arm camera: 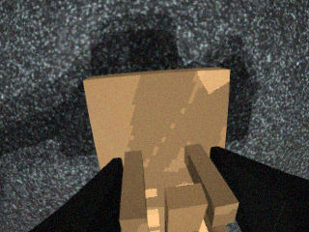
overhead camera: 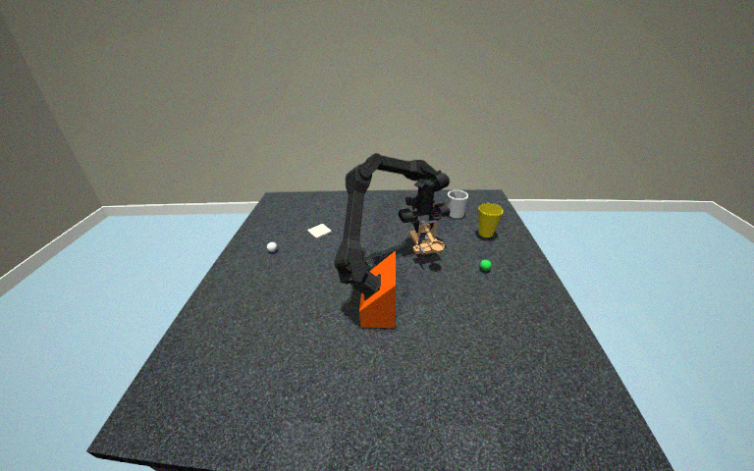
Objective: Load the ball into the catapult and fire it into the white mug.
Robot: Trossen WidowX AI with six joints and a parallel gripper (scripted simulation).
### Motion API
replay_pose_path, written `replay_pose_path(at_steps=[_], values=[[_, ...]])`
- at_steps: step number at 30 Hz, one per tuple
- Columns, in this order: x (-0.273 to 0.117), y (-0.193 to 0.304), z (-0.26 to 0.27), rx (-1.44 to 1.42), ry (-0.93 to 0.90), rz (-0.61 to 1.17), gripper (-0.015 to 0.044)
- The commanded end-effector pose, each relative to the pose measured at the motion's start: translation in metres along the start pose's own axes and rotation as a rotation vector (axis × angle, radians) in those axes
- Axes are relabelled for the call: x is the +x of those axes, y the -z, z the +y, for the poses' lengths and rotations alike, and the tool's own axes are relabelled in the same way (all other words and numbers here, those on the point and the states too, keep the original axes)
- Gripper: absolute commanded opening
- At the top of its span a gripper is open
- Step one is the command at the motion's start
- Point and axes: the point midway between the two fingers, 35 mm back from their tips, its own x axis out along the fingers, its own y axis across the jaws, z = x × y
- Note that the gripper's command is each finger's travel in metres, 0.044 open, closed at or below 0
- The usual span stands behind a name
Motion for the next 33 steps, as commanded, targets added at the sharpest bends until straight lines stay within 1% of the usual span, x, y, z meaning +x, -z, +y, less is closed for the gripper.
replay_pose_path(at_steps=[1, 27, 33], values=[[-0.006, -0.003, -0.004, 0.001, 0.018, -0.008, 0.0], [0.037, -0.004, -0.006, 0.0, 0.017, -0.009, 0.0], [0.038, -0.003, -0.004, -0.004, 0.009, 0.004, 0.0]])
